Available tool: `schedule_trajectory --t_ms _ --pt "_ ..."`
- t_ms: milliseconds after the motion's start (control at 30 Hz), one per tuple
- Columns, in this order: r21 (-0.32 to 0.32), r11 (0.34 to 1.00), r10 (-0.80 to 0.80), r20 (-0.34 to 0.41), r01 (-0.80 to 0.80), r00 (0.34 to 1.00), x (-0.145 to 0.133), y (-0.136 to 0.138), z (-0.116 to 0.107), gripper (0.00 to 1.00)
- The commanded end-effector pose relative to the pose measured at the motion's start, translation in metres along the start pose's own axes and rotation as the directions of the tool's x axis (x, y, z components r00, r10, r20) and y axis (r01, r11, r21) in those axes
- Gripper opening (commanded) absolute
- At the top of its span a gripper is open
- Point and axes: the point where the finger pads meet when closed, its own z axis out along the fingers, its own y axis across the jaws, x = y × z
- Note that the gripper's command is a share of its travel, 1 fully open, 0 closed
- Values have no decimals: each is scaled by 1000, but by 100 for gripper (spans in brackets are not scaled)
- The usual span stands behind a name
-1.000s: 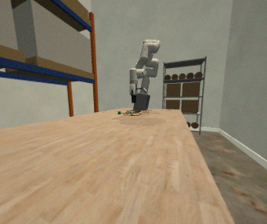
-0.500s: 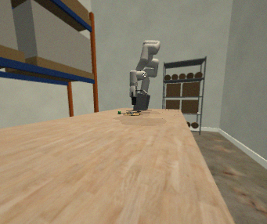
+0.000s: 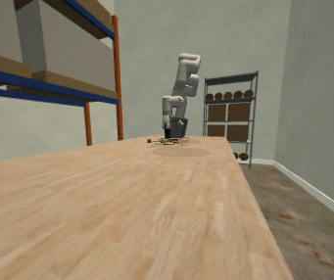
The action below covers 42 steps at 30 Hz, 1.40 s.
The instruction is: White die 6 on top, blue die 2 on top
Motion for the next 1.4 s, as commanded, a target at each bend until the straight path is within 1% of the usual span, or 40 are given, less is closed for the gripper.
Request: schedule_trajectory --t_ms 0,200,1367 --pt "-7 1000 0 -3 0 1000 0 1 13 21" --pt "-7 1000 0 -3 0 1000 0 1 21 21" --pt "-7 1000 0 -3 0 1000 0 1 21 21"
